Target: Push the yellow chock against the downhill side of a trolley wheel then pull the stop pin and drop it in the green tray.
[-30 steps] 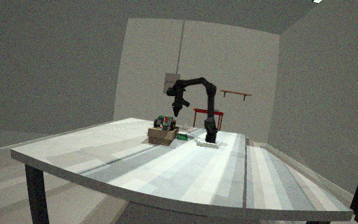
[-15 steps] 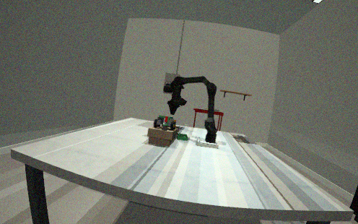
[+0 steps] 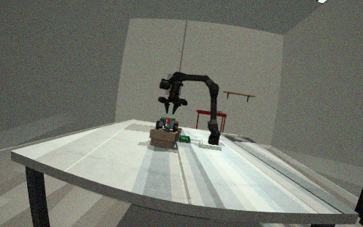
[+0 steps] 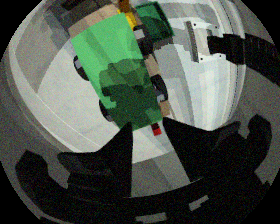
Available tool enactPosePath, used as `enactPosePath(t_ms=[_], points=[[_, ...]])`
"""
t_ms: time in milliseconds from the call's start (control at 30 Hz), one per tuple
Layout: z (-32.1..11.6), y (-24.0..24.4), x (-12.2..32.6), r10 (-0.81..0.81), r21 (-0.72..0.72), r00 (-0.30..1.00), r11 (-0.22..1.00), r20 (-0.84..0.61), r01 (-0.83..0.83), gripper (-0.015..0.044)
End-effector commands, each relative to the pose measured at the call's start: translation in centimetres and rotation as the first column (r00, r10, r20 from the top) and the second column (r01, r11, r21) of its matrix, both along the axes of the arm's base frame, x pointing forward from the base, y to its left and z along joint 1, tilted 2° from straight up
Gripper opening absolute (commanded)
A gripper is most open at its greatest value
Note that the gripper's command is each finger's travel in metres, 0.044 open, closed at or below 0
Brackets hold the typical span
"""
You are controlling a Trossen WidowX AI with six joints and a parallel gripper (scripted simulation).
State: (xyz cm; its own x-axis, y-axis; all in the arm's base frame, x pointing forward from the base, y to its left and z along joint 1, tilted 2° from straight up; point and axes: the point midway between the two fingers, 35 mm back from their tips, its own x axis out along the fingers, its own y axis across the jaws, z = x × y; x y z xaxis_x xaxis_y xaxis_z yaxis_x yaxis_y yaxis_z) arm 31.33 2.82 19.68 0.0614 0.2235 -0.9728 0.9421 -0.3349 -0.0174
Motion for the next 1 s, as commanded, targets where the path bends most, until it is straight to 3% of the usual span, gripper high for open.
enactPosePath(t_ms=[0, 100, 967], points=[[0.4, 3.0, -0.2, 0.189, 0.029, 0.982, 0.981, 0.028, -0.19, 0.019], [0.6, 4.3, -0.4, 0.268, 0.037, 0.962, 0.962, 0.043, -0.27, 0.019], [-2.2, 5.2, -0.3, 0.268, 0.038, 0.962, 0.962, 0.044, -0.27, 0.019]])
